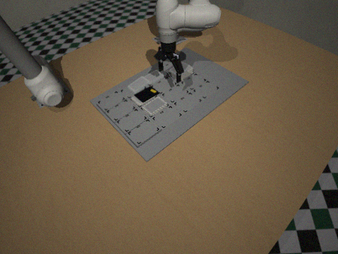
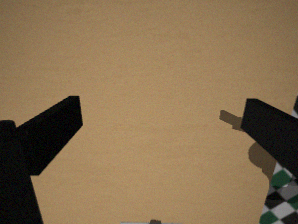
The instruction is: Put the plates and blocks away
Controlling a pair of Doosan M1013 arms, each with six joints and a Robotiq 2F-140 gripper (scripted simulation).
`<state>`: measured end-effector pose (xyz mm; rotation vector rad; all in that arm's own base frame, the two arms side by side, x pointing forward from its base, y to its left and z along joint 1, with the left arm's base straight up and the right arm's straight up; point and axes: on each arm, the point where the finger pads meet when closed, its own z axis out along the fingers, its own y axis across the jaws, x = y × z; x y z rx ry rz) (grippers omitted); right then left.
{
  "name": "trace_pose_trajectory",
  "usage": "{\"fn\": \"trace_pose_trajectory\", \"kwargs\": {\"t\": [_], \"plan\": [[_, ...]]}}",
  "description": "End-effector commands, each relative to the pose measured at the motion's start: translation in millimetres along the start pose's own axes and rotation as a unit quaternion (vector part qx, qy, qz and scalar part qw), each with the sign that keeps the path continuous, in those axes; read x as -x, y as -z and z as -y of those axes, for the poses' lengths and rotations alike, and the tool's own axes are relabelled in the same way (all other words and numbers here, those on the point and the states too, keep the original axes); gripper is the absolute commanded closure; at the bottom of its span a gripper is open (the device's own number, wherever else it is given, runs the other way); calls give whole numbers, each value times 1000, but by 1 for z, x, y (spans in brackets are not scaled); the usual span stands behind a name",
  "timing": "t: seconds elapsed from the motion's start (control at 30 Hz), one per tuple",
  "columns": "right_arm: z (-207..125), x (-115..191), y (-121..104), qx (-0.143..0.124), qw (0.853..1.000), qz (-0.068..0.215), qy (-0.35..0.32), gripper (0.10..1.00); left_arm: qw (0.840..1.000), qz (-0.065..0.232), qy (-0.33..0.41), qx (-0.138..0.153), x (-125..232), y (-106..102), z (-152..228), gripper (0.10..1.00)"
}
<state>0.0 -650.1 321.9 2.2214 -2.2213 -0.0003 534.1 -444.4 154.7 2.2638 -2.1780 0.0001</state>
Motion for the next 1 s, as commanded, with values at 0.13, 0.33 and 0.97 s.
{"fn": "trace_pose_trajectory", "kwargs": {"t": [0.13, 0.33, 0.97], "plan": [[0, 0, 1, 0, 1000, -1, 0, 98, 1000, 0, 0, -1, -16, 1, 11, 98], [0, 0, 1, 0, 1000, -1, 0, 98, 1000, 0, 0, -1, -16, 1, 11, 98], [0, 0, 1, 0, 1000, -1, 0, 98, 1000, 0, 0, -1, -16, 1, 11, 98]]}}
